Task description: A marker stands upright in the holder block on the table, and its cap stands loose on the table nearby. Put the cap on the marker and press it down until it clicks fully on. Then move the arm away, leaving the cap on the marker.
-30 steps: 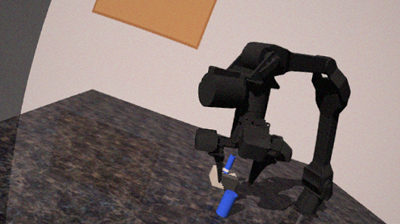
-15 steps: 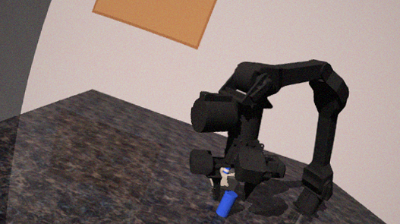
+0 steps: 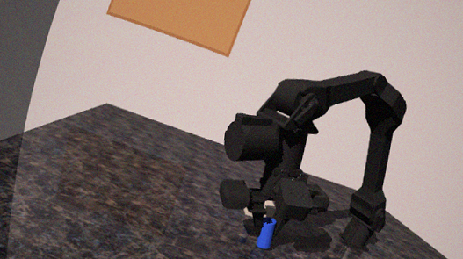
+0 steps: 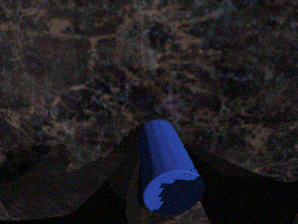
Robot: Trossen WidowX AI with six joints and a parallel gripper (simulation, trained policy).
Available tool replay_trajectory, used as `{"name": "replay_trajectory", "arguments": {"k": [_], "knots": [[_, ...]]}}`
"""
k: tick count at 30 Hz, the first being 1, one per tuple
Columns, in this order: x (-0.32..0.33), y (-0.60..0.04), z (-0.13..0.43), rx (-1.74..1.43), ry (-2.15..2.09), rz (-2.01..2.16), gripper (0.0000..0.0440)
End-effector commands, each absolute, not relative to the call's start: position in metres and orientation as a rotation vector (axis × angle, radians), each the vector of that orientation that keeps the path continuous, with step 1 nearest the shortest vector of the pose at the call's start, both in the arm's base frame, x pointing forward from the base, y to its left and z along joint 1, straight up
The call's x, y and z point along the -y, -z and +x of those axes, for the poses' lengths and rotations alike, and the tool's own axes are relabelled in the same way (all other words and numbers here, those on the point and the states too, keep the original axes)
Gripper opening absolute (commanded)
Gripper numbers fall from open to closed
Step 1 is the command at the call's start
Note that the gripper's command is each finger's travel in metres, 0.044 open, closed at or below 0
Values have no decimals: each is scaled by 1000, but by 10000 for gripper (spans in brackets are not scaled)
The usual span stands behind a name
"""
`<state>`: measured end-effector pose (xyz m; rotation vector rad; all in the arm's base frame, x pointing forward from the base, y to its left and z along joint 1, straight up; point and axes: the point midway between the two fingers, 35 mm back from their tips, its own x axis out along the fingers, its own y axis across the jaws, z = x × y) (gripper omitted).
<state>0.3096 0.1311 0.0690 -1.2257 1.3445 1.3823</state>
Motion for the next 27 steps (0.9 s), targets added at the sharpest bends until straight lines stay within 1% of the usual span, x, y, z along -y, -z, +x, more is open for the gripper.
{"name": "replay_trajectory", "arguments": {"k": [1,4,7,17,27], "knots": [[-128,-82,314,-1302,-1363,-1257,81],[-125,-92,318,-1278,-1348,-1268,94],[-122,-104,321,-1258,-1334,-1276,96],[-98,-134,326,-1231,-1303,-1263,85],[-65,-157,319,-1244,-1295,-1227,71]]}}
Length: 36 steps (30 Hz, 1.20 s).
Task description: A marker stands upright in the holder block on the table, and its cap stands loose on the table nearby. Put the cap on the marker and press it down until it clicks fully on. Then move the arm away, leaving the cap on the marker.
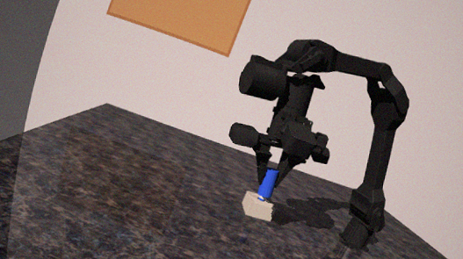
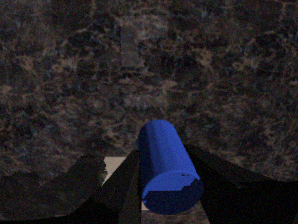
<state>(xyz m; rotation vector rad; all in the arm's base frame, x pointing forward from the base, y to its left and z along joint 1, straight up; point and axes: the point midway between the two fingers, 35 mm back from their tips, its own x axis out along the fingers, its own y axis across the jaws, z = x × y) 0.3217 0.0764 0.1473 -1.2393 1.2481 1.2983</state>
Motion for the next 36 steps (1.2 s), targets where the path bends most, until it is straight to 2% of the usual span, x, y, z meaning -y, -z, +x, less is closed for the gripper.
{"name": "replay_trajectory", "arguments": {"k": [1,23,36], "knots": [[-62,-159,317,-1247,-1295,-1223,70],[22,-180,287,-1313,-1248,-1113,26],[33,-165,282,-1314,-1256,-1078,3]]}}
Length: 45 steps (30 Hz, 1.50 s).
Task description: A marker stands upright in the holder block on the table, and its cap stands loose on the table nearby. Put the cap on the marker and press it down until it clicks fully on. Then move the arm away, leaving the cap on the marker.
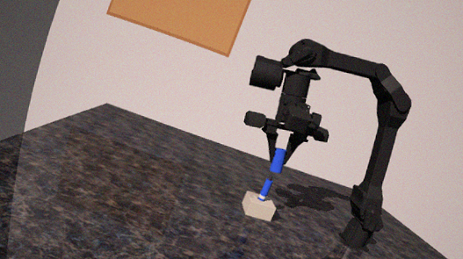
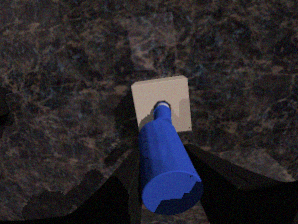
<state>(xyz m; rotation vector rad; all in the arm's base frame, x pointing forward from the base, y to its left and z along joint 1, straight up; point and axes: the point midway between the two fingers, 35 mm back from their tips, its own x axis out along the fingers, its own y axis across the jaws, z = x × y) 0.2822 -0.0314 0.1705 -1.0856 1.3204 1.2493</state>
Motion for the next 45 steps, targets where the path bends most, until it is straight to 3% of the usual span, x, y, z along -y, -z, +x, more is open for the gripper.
{"name": "replay_trajectory", "arguments": {"k": [1,45], "knots": [[33,-164,282,-1313,-1257,-1077,2],[29,-89,274,-1259,-1389,-1130,11]]}}
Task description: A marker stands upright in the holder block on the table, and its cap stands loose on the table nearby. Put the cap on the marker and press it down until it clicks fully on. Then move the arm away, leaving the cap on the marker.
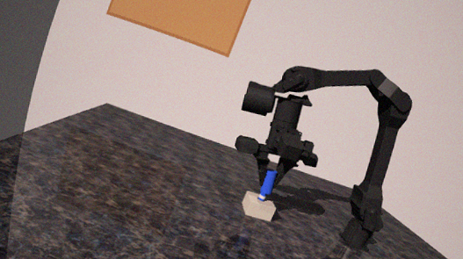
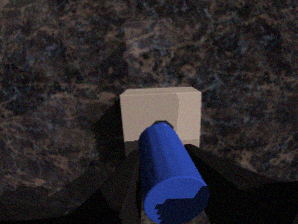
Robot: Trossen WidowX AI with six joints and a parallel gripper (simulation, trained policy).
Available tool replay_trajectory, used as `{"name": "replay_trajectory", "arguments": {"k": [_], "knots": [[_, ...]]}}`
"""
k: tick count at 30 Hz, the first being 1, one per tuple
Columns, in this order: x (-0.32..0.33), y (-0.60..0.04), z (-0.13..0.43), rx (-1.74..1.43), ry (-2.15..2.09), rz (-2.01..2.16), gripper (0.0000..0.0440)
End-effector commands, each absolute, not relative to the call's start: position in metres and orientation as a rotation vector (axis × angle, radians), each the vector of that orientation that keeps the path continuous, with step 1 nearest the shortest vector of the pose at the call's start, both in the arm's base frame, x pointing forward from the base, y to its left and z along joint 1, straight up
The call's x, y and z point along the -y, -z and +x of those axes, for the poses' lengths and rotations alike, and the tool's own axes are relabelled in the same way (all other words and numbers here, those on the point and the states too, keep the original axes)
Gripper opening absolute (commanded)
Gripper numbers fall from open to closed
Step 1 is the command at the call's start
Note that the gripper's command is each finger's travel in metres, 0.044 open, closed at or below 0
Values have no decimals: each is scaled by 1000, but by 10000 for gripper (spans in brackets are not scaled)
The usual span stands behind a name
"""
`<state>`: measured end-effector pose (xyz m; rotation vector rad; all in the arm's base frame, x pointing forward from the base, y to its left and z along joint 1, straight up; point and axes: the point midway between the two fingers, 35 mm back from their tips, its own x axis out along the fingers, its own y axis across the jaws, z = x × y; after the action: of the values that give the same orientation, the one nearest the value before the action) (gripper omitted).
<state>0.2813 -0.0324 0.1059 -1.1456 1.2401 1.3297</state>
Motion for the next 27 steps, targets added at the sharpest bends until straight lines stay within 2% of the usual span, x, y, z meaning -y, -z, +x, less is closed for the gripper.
{"name": "replay_trajectory", "arguments": {"k": [1,26,27], "knots": [[29,-88,274,-1257,-1390,-1132,12],[27,-64,273,-1177,-1435,-1260,50],[27,-62,271,-1180,-1440,-1259,76]]}}
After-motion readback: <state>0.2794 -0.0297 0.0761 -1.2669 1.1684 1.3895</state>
